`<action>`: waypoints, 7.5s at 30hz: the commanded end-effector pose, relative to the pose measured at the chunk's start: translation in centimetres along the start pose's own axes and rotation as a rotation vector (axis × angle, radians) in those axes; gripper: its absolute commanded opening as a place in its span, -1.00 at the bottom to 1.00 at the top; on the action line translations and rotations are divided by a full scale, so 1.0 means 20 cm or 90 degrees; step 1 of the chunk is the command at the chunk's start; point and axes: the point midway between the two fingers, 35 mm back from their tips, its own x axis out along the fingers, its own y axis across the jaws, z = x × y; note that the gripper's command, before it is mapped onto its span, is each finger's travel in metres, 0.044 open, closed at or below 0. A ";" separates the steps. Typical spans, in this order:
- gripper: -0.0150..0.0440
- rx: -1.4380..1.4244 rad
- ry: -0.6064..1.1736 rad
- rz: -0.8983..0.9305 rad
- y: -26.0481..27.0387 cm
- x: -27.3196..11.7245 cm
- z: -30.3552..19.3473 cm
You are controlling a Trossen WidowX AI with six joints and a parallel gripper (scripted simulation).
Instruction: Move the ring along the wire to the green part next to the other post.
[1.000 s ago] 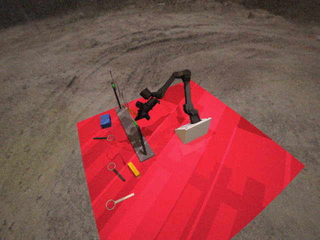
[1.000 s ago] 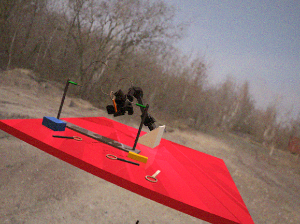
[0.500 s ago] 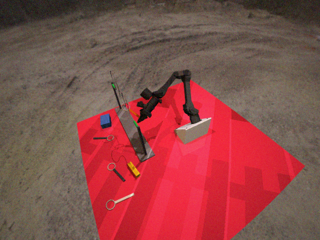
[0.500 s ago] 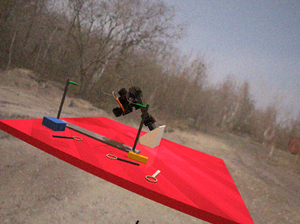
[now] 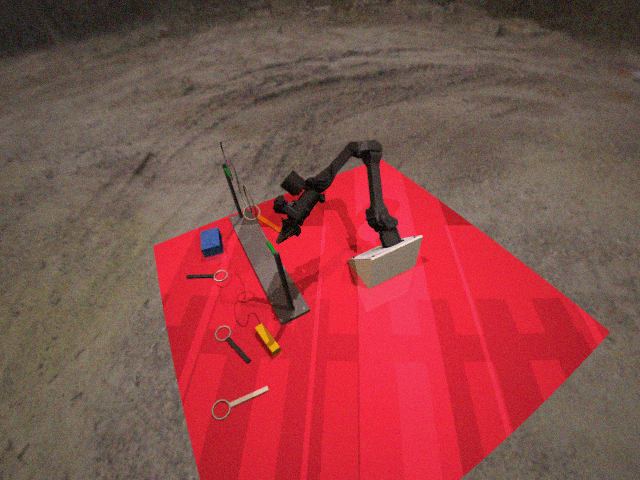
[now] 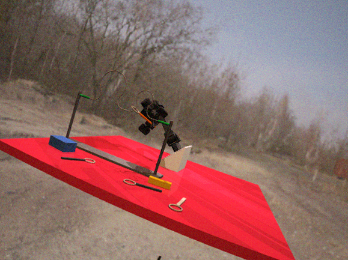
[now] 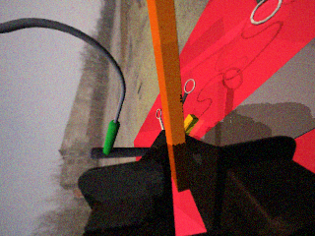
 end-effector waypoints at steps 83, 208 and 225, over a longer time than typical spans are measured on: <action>-1.00 0.258 0.029 0.150 0.51 -0.20 0.24; -1.00 -1.070 -0.143 -0.603 0.03 -0.34 0.60; -1.00 -1.178 -0.157 -0.664 0.06 -0.37 0.65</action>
